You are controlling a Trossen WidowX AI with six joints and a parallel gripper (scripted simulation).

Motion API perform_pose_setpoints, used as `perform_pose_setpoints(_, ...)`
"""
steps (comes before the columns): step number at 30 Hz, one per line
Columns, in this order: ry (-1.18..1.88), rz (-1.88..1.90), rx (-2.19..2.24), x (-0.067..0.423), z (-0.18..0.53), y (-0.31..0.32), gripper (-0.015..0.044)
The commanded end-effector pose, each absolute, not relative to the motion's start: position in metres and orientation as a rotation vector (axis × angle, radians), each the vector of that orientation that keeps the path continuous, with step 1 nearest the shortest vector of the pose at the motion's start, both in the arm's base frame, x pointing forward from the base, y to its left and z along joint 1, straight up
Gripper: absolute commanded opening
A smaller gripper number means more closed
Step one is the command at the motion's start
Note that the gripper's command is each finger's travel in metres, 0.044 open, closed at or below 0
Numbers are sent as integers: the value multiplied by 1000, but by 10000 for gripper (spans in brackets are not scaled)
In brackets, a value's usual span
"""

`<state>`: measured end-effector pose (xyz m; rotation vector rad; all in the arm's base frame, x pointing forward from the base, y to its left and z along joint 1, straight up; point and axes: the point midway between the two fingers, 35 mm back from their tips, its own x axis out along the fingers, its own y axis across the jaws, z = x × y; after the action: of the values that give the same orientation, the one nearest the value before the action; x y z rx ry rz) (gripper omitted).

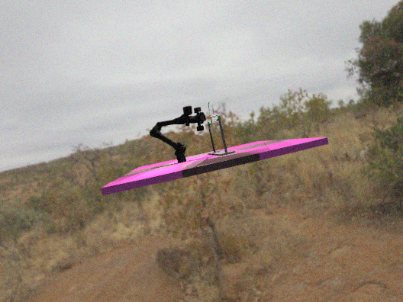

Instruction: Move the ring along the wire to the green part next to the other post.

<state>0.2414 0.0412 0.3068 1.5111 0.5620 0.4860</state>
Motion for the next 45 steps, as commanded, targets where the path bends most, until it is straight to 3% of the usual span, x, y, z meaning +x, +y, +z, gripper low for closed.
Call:
perform_pose_setpoints(1, 558, 509, 1577, 241, 320, 41, -150)
perform_pose_setpoints(21, 558, 559, 1789, 241, 364, 29, -150)
perform_pose_setpoints(45, 595, 478, 1565, 241, 363, 28, -150)
